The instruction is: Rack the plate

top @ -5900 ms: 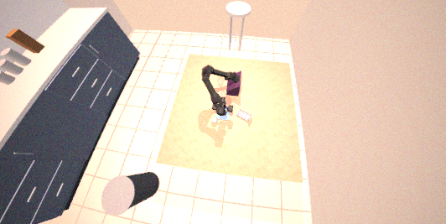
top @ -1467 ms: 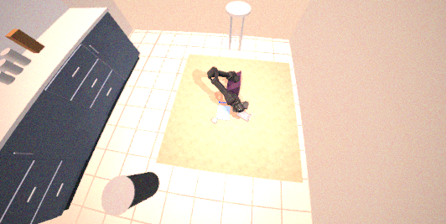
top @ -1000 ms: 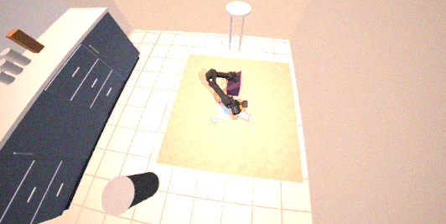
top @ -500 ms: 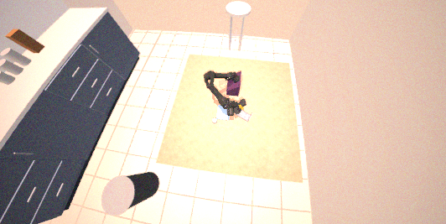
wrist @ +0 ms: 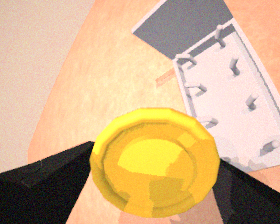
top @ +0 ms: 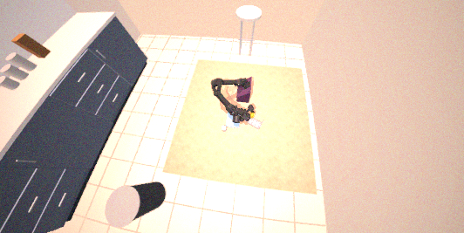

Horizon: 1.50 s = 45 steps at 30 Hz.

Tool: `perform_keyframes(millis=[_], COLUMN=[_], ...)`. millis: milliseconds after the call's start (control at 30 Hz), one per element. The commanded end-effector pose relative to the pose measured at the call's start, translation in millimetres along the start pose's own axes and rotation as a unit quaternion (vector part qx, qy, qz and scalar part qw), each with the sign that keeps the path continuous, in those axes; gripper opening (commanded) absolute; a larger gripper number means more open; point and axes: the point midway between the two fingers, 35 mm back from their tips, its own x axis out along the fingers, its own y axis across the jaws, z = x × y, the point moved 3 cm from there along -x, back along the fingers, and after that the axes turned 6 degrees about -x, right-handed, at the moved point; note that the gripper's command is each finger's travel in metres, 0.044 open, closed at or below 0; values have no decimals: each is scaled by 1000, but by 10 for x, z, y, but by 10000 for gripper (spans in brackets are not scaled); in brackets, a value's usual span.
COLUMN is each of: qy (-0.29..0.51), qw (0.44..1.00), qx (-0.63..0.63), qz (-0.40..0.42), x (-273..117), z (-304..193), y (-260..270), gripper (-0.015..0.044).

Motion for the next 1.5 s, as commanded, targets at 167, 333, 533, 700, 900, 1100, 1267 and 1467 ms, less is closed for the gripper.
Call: perform_keyframes(millis=[167, 333, 533, 700, 900, 1100, 1267, 1467], qy=[-62, -103, -153, -193, -238, -278, -307, -323], qw=[995, 986, 970, 952, 925, 893, 861, 837], qx=[-80, -128, -188, -237, -294, -349, -393, -422], qz=[26, 29, 21, 6, -22, -59, -98, -127], x=[59, 73, 77, 73, 58, 32, 4, -19], z=[-92, -132, -178, -219, -274, -334, -389, -430], y=[-59, -107, -168, -217, -274, -329, -372, -400], gripper=[0, 0, 0, 0, 0, 0, 0, 0])
